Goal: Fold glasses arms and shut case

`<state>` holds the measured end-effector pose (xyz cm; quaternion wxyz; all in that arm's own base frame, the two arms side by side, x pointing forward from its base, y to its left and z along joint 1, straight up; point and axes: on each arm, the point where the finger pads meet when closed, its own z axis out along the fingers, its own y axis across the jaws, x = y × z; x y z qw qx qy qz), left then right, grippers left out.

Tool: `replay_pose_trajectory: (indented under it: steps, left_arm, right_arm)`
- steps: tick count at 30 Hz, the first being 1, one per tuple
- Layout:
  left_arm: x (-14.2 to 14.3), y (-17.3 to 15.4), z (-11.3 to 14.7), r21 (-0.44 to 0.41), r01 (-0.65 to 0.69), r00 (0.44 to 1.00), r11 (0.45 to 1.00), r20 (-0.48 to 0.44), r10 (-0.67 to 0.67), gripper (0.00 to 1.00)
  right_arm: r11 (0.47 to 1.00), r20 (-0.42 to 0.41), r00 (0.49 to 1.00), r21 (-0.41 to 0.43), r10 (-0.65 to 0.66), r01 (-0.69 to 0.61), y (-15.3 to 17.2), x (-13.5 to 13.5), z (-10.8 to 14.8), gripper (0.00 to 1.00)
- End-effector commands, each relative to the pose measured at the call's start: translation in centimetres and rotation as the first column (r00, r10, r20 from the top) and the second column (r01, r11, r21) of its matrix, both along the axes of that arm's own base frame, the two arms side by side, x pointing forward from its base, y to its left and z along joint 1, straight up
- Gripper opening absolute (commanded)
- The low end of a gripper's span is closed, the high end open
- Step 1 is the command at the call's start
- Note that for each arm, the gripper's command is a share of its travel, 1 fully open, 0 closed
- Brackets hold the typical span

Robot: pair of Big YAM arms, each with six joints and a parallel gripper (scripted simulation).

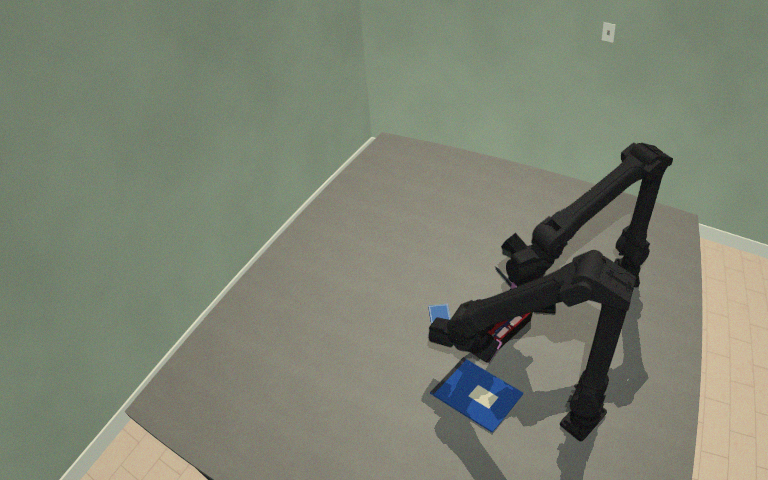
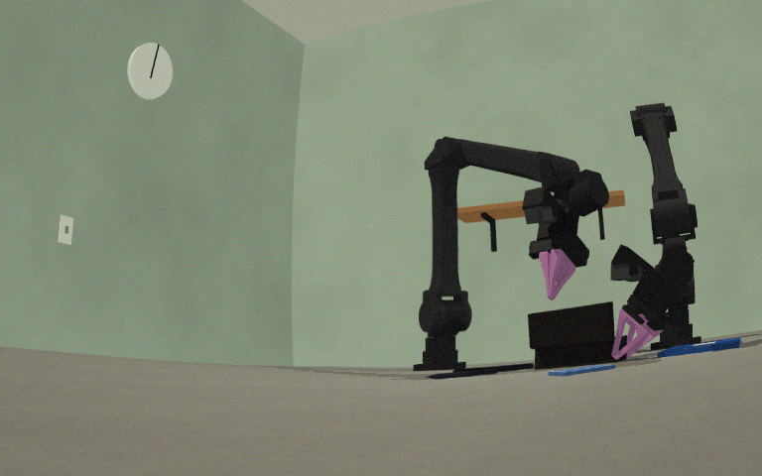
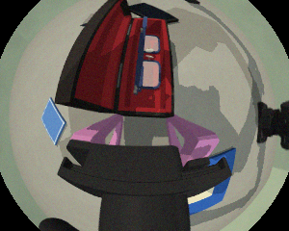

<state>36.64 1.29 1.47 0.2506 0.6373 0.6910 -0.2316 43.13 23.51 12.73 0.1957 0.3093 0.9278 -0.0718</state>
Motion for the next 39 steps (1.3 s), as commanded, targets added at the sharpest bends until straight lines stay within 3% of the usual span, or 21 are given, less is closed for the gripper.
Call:
replay_pose_trajectory:
  steps: [1, 9, 15, 16, 19, 28, 31, 32, 34, 39]
  left_arm:
    - [0.6, 0.0, 1.3, 0.004, 0.000, 1.000, 1.000, 0.029, -0.001, 0.57]
    - [0.6, 0.0, 1.3, 0.004, 0.000, 1.000, 1.000, 0.029, -0.001, 0.57]
    - [0.6, 0.0, 1.3, 0.004, 0.000, 1.000, 1.000, 0.029, -0.001, 0.57]
    - [0.6, 0.0, 1.3, 0.004, 0.000, 1.000, 1.000, 0.029, -0.001, 0.57]
    - [0.6, 0.0, 1.3, 0.004, 0.000, 1.000, 1.000, 0.029, -0.001, 0.57]
    - [0.6, 0.0, 1.3, 0.004, 0.000, 1.000, 1.000, 0.029, -0.001, 0.57]
    - [0.6, 0.0, 1.3, 0.004, 0.000, 1.000, 1.000, 0.029, -0.001, 0.57]
    - [0.6, 0.0, 1.3, 0.004, 0.000, 1.000, 1.000, 0.029, -0.001, 0.57]
    - [0.6, 0.0, 1.3, 0.004, 0.000, 1.000, 1.000, 0.029, -0.001, 0.57]
    - [0.6, 0.0, 1.3, 0.004, 0.000, 1.000, 1.000, 0.029, -0.001, 0.57]
  right_arm:
    - [0.999, 0.007, 0.999, 0.023, 0.033, -0.033, 0.6, 2.7, 1.9, 0.00]
    - [0.998, -0.017, 1.000, 0.064, 0.022, -0.021, -1.2, 5.4, 2.4, 0.00]
    - [0.997, -0.017, 0.999, 0.077, 0.030, -0.028, -0.3, 4.6, 2.6, 0.00]
    - [0.996, 0.011, 1.000, 0.089, -0.022, 0.021, -1.4, 6.3, 2.6, 0.00]
    - [0.999, -0.045, 0.999, 0.053, -0.003, 0.005, -2.6, 4.6, -0.3, 0.00]
    - [0.998, -0.043, 0.999, 0.057, 0.000, 0.002, -2.7, 5.0, -1.5, 0.00]
    - [0.998, -0.039, 0.999, 0.060, 0.000, 0.003, -2.8, 5.1, -1.5, 0.00]
    - [0.997, -0.007, 1.000, 0.077, 0.004, -0.003, -2.1, 6.0, -0.1, 0.00]
    - [0.998, -0.042, 0.999, 0.057, 0.000, 0.003, -2.9, 5.3, -2.2, 0.00]
    - [0.998, -0.044, 0.999, 0.056, 0.000, 0.003, -3.1, 5.4, -3.1, 0.00]
